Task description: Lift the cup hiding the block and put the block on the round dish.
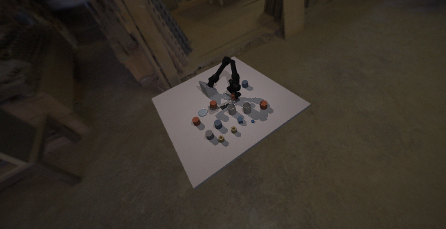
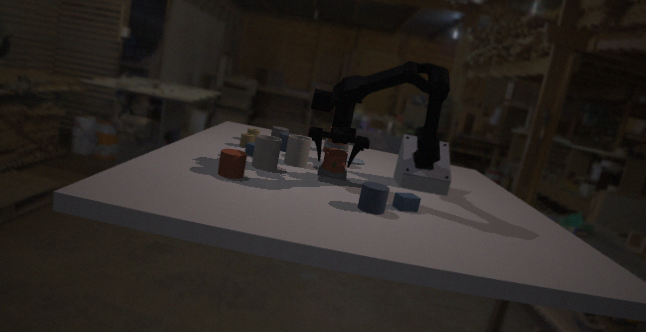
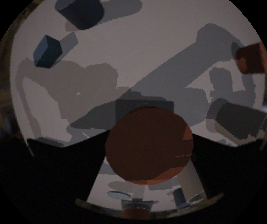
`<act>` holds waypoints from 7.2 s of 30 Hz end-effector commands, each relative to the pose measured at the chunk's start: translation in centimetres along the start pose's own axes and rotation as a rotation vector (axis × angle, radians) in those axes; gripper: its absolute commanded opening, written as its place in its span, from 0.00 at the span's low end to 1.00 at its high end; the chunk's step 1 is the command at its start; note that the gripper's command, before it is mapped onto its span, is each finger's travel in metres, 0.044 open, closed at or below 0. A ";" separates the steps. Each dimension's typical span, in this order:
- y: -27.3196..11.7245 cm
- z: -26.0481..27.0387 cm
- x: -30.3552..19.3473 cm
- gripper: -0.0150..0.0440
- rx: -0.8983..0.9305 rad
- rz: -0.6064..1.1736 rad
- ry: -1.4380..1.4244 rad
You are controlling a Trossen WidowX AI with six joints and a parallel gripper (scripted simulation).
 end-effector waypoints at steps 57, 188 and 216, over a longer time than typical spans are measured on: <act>-4.5 -0.6 -0.2 0.25 0.001 0.007 0.012; -9.1 2.4 3.1 0.25 0.011 0.027 0.025; -3.1 10.0 9.3 0.25 0.006 -0.006 0.013</act>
Point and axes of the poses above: the point midway between the two fingers, 35 mm back from their tips, its own y axis out along the fingers, its own z axis across the jaws, x = y × z, the point moved 3 cm from there along -y, back along the fingers, and after that the axes turned 8 degrees about y, right-handed, at the moved point
